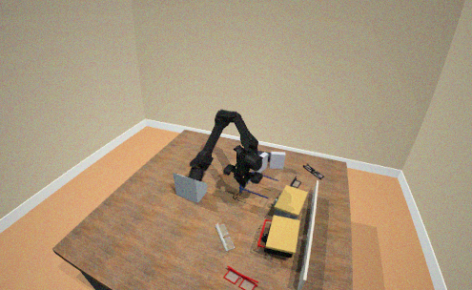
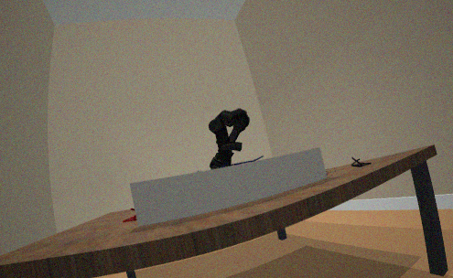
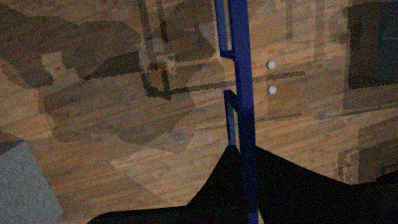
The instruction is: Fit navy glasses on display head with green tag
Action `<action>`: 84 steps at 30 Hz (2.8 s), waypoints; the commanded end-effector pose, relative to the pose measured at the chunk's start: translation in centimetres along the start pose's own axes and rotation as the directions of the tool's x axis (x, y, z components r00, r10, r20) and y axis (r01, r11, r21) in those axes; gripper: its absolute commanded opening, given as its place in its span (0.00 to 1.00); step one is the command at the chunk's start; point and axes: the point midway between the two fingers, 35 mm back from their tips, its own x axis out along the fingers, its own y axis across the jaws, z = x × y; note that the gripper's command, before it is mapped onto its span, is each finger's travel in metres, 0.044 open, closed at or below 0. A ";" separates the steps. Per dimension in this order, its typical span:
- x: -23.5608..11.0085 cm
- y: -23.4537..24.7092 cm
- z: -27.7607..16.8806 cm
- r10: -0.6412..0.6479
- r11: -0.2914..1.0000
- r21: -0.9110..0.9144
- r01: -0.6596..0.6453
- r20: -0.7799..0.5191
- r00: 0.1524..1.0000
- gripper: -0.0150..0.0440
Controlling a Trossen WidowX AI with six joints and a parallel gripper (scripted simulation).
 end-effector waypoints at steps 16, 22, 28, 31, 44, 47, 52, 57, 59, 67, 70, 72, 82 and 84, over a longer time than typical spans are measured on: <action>1.8 0.4 0.4 0.026 1.000 0.001 -0.026 0.020 0.999 0.25; 2.3 0.4 0.5 0.017 1.000 0.001 -0.017 0.020 1.000 0.25; 2.7 0.3 0.5 0.012 1.000 0.001 -0.012 0.020 1.000 0.25; 3.0 0.4 0.5 0.012 1.000 0.001 -0.012 0.020 1.000 0.25; 4.0 0.4 0.6 0.012 1.000 0.001 -0.012 0.021 1.000 0.25; 4.2 0.4 0.6 0.012 1.000 0.001 -0.012 0.021 1.000 0.25; 4.5 0.4 0.6 0.012 1.000 0.001 -0.012 0.021 1.000 0.25; 4.7 0.4 0.6 0.012 1.000 0.001 -0.012 0.021 1.000 0.25; 4.7 0.4 0.6 0.012 1.000 0.001 -0.012 0.021 1.000 0.25; 4.7 0.4 0.6 0.012 1.000 0.001 -0.012 0.021 1.000 0.25; 4.7 0.1 0.6 0.012 1.000 0.001 -0.012 0.021 1.000 0.25; 4.7 -0.1 0.6 0.012 1.000 0.001 -0.012 0.021 1.000 0.25; 4.9 -1.2 0.6 0.002 1.000 0.000 -0.002 0.021 1.000 0.25; 4.9 -1.4 0.6 0.002 1.000 0.000 -0.002 0.021 1.000 0.25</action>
